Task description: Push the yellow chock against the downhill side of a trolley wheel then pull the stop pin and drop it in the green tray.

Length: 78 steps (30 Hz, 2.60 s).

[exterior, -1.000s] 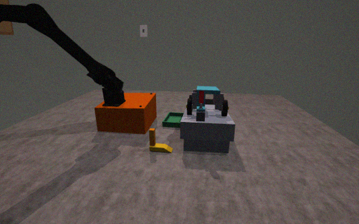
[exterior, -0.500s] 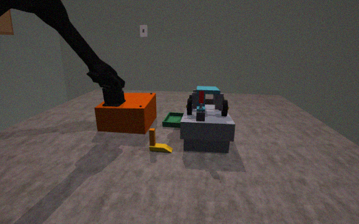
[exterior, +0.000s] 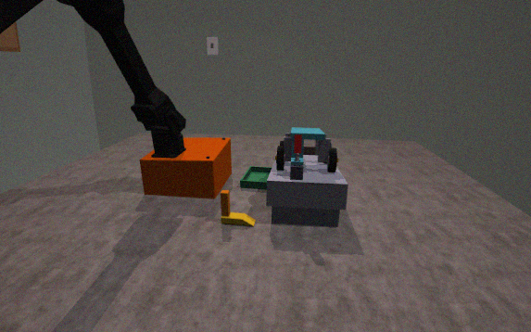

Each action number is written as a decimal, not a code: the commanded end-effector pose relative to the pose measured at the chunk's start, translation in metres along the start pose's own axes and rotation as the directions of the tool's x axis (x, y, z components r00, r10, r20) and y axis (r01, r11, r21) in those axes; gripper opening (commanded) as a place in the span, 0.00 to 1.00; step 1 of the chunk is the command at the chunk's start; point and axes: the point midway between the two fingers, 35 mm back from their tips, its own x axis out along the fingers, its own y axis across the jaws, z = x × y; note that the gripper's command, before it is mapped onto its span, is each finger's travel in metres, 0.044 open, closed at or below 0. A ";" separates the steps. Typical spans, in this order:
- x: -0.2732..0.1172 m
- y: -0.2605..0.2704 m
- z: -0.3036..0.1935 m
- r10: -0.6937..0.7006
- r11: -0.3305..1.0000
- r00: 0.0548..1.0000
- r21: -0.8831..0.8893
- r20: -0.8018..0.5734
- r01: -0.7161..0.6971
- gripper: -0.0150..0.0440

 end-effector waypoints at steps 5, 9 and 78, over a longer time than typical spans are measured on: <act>-0.045 0.000 -0.071 -0.020 0.868 0.985 -0.491 -0.169 -0.067 0.58; -0.070 -0.003 -0.104 -0.034 0.709 0.969 -0.689 -0.246 -0.150 0.58; -0.401 -0.258 -0.240 -0.611 -0.155 0.580 0.800 -0.539 0.580 0.58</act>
